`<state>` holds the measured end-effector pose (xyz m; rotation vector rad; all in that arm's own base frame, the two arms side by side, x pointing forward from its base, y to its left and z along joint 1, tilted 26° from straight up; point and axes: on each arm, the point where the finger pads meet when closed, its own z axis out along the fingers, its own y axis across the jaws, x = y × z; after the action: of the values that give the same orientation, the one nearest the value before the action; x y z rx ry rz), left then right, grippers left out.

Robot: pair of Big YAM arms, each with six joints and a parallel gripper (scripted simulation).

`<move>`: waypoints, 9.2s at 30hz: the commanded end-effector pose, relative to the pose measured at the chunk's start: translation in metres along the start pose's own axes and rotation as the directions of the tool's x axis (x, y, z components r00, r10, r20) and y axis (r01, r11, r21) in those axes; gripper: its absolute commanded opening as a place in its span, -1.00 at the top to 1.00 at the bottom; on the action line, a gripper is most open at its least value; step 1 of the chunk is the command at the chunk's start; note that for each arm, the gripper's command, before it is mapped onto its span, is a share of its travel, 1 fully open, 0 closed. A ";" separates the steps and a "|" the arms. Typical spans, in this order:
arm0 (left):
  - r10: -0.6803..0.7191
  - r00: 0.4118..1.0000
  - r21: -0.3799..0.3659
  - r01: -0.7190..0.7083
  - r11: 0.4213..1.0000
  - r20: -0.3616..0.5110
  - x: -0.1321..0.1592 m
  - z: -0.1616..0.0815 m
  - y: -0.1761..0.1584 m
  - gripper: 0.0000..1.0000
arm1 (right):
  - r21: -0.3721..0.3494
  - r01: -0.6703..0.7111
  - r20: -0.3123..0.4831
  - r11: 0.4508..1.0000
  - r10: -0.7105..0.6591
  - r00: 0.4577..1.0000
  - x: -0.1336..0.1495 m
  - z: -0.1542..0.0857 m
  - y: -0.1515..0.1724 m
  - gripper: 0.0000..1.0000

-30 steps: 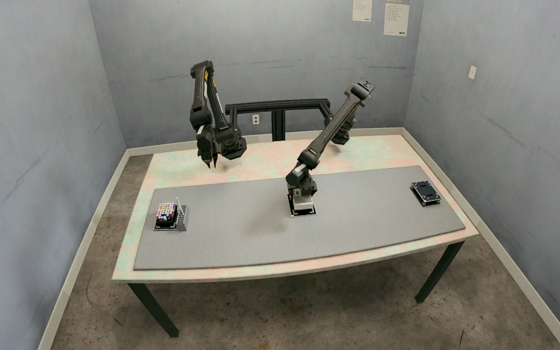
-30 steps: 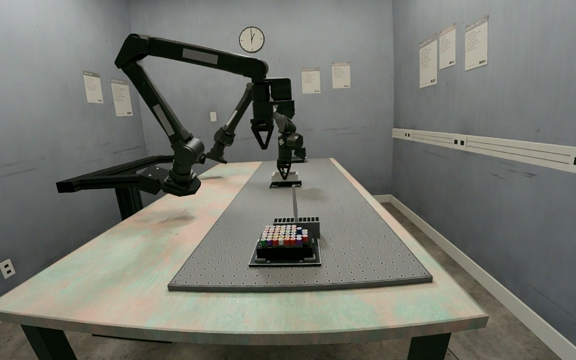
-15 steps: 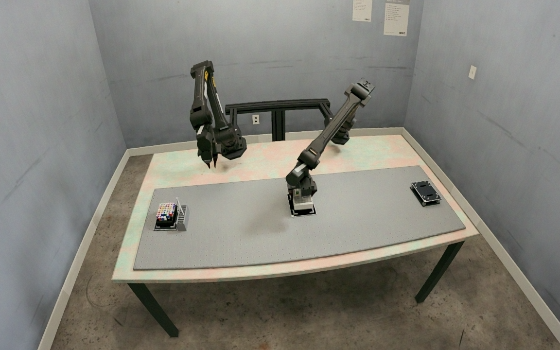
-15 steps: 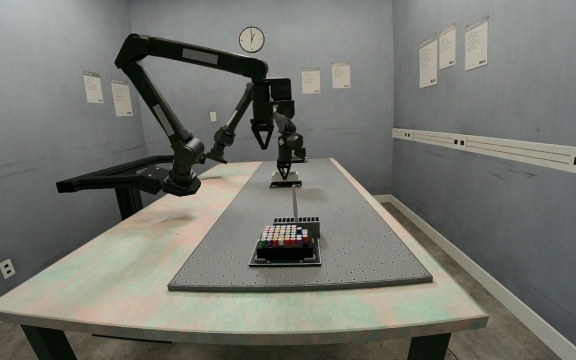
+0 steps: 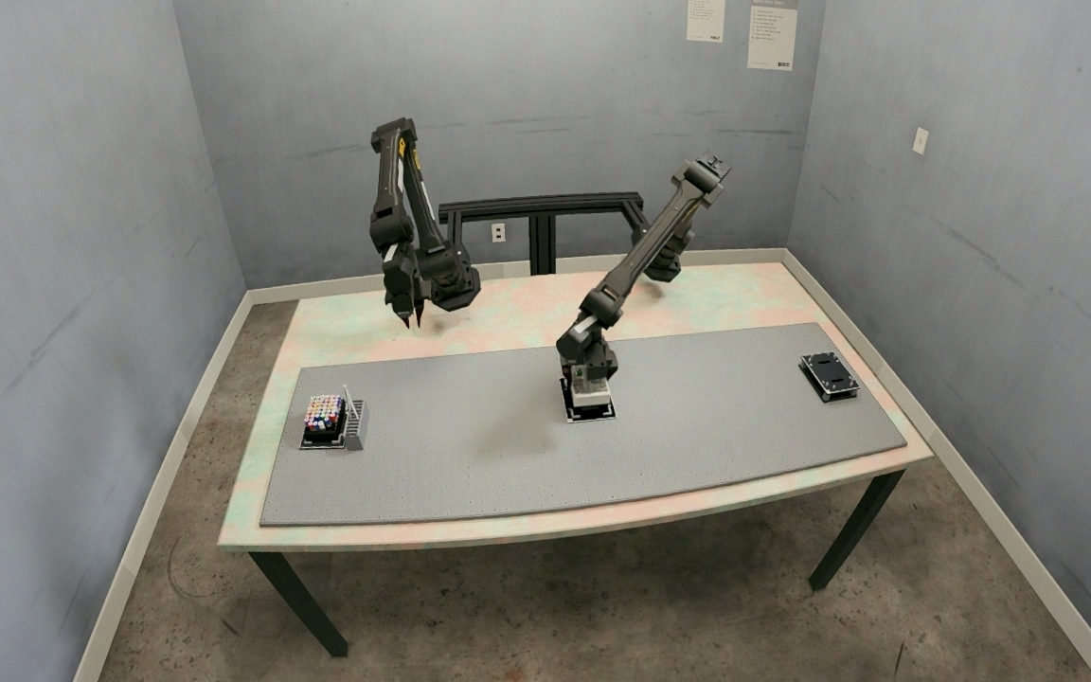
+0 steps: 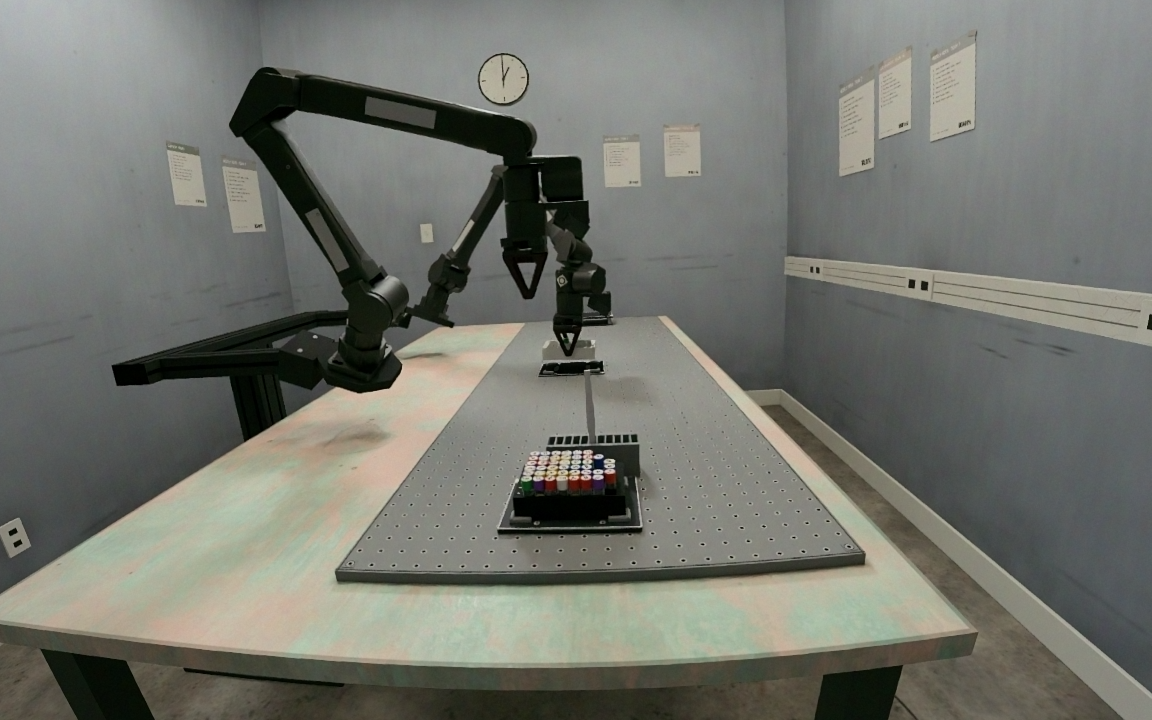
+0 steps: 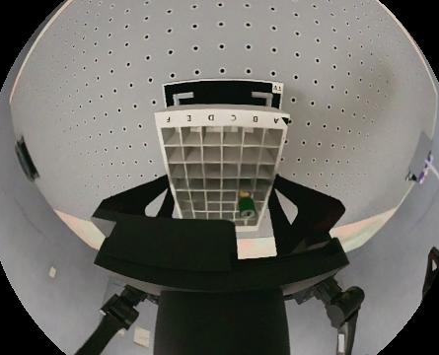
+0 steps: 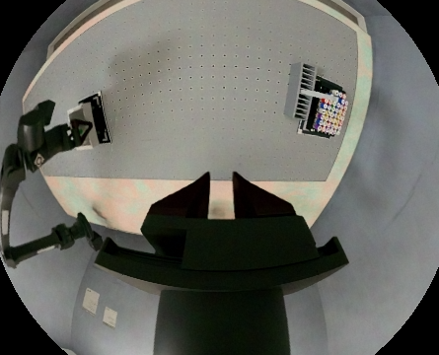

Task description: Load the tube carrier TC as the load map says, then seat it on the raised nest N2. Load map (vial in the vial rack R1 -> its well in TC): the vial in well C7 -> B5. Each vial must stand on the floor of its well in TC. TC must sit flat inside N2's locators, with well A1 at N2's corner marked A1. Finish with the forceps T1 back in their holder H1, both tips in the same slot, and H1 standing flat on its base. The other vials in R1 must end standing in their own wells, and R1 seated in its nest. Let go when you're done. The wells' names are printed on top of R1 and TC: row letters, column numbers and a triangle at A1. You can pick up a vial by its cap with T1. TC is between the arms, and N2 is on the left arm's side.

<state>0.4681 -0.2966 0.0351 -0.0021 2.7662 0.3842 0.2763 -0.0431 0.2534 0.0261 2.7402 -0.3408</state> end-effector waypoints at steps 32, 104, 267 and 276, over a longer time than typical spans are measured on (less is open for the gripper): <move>-0.040 0.996 0.066 0.035 0.997 0.080 -0.028 -0.072 -0.015 1.00 | 0.006 -0.023 0.032 1.000 0.022 0.999 -0.010 -0.012 -0.004 0.52; -0.050 0.997 0.045 0.047 0.998 0.056 -0.027 -0.051 0.072 1.00 | 0.006 -0.023 0.032 1.000 0.022 0.999 -0.010 -0.012 -0.004 0.52; -0.056 0.997 0.023 0.055 0.998 0.060 -0.038 -0.044 0.318 1.00 | 0.006 -0.023 0.032 1.000 0.022 0.999 -0.010 -0.012 -0.004 0.52; -0.058 0.996 0.022 0.056 0.998 0.067 -0.042 -0.047 0.334 1.00 | 0.006 -0.023 0.032 1.000 0.022 0.999 -0.010 -0.012 -0.004 0.52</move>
<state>0.4713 0.0068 0.1530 -0.0823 2.7542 0.3481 0.2763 -0.0431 0.2534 0.0261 2.7402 -0.3408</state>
